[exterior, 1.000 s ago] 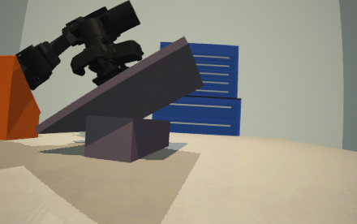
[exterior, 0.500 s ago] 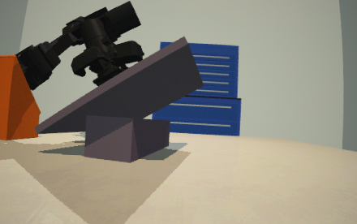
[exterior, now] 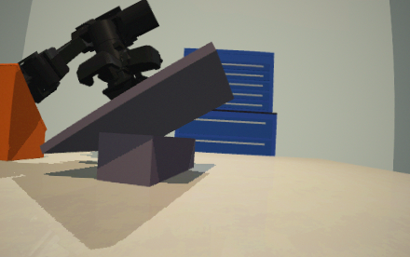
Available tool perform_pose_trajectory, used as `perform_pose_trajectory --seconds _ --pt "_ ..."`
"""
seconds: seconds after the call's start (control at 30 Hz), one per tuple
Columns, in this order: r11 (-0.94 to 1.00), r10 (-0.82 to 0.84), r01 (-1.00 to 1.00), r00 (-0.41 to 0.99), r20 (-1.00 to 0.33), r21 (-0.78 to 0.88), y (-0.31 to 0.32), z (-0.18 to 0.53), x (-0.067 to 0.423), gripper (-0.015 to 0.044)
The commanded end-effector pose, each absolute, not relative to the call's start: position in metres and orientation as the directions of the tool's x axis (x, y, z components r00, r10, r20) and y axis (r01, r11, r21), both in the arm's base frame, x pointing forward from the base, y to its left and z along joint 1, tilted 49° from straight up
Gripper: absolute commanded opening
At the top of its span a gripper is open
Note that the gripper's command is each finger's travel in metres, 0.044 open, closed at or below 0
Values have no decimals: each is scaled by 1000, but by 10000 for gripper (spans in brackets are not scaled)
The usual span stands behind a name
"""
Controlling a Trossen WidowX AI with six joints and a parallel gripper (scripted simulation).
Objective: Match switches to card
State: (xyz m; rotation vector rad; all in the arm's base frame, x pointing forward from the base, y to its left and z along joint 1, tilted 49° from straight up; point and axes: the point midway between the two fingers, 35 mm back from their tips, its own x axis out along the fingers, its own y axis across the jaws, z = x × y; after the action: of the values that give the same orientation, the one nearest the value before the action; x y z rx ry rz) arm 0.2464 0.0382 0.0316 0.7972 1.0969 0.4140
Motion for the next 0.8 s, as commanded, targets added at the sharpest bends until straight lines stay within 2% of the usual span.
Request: perform_pose_trajectory --seconds 0.0,0.1,0.4,0.57,0.77 --pt "665 647 72 441 -621 744 16 52 237 0" --pt "661 645 74 453 -615 747 2 68 223 0" --pt "660 645 74 454 -615 747 1 69 222 0" --pt "661 644 74 454 -616 747 -8 46 204 0" --pt "663 641 76 457 -617 745 -5 42 207 0"
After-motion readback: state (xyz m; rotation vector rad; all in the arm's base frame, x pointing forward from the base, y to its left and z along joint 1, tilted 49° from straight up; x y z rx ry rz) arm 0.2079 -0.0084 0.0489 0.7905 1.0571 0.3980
